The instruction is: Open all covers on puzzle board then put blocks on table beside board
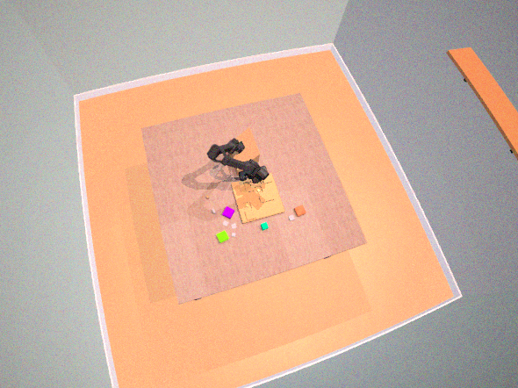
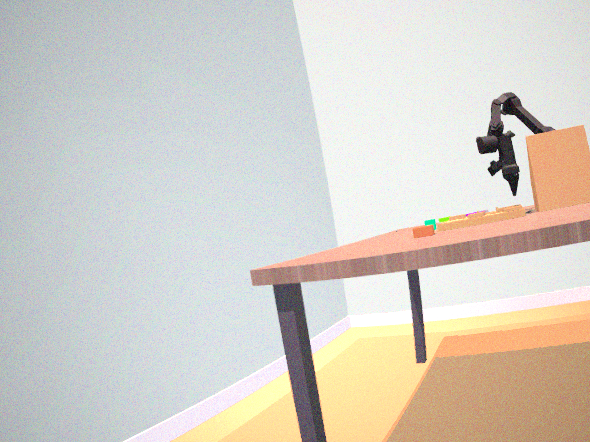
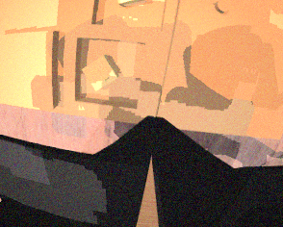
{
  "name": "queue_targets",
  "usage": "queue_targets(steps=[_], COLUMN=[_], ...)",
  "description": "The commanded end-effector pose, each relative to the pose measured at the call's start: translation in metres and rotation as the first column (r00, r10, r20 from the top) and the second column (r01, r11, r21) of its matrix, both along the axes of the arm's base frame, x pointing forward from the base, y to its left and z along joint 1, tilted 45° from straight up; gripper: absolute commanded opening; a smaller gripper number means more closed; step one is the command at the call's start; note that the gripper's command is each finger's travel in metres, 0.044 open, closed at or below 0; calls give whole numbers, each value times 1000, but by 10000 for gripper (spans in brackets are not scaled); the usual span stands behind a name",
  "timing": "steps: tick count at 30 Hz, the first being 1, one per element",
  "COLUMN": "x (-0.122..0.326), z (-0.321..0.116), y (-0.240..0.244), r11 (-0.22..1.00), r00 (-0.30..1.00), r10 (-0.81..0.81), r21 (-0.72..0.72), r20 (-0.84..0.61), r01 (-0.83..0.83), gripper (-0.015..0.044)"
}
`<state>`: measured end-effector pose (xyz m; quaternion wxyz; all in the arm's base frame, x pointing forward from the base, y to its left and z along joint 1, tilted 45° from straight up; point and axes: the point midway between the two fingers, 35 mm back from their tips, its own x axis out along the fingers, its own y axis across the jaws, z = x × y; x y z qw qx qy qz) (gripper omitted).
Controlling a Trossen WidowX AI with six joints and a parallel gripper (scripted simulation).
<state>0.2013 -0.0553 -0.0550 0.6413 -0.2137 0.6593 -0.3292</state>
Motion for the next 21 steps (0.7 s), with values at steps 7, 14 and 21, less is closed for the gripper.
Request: queue_targets(steps=[7,14,21], x=[19,56,89], z=[-2,-13,-26], y=[9,23,38], r11=[989,901,740], r00=[978,803,484], r10=[-147,-409,-588], r21=[-6,51,188], r20=[151,433,648], r01=[149,431,646], gripper=[0,0,0])
